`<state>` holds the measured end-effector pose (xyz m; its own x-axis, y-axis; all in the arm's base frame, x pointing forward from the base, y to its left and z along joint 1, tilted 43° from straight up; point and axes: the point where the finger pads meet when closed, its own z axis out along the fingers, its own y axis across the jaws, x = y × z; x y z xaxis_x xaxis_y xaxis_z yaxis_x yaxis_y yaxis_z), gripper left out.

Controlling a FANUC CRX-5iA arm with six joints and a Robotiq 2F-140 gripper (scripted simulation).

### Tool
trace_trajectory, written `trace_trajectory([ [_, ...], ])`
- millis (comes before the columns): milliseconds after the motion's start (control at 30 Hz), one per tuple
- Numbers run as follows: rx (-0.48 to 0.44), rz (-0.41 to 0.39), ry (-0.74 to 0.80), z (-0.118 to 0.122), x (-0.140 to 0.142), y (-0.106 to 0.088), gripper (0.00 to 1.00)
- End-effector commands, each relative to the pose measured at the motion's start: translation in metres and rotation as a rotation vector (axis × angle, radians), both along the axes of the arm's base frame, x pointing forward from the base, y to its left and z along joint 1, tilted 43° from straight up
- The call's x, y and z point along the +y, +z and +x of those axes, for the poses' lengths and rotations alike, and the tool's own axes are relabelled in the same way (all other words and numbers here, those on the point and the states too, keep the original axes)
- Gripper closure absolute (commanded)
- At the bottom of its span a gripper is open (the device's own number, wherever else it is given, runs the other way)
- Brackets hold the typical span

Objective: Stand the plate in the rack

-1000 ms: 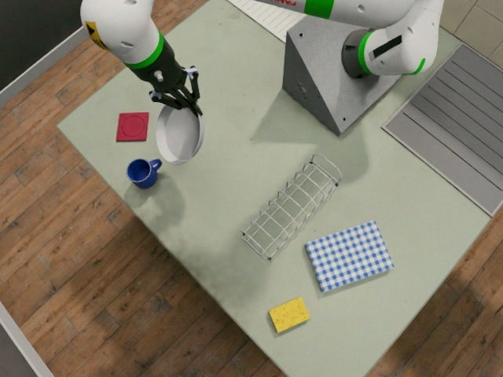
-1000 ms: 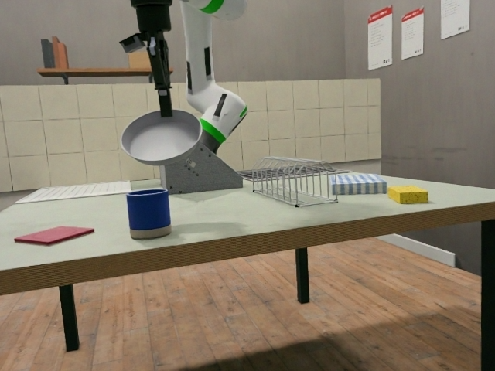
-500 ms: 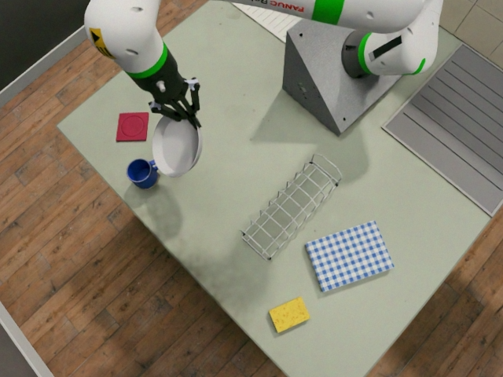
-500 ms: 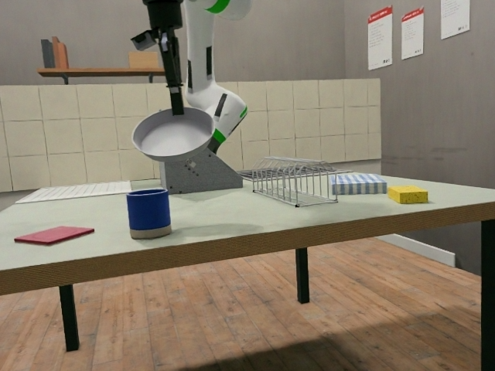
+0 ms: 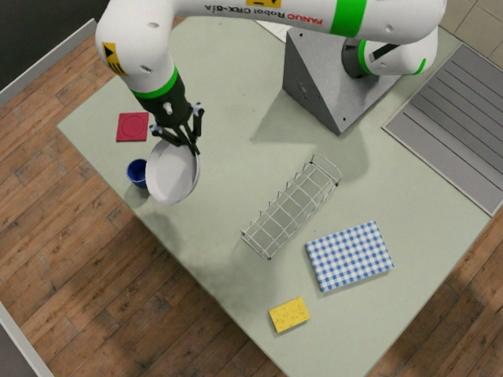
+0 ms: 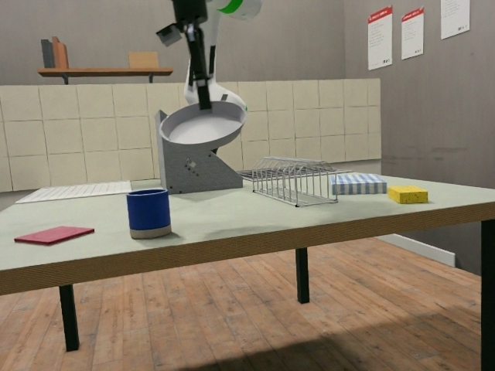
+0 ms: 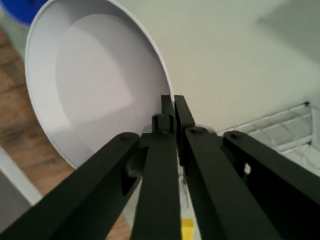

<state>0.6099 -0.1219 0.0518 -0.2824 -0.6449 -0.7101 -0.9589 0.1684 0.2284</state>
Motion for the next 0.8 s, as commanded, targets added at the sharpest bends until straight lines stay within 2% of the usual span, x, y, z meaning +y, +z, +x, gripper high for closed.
trace_trajectory([
  [0, -0.035, 0.012, -0.046, 0.022, 0.017, 0.023, 0.90],
  [267, -0.100, 0.055, -0.148, 0.064, 0.056, 0.076, 0.90],
  [333, -0.100, 0.055, -0.148, 0.064, 0.056, 0.076, 0.90],
  [533, -0.146, 0.104, -0.242, 0.096, 0.088, 0.125, 0.90],
  [767, -0.191, 0.185, -0.367, 0.128, 0.125, 0.190, 0.90],
])
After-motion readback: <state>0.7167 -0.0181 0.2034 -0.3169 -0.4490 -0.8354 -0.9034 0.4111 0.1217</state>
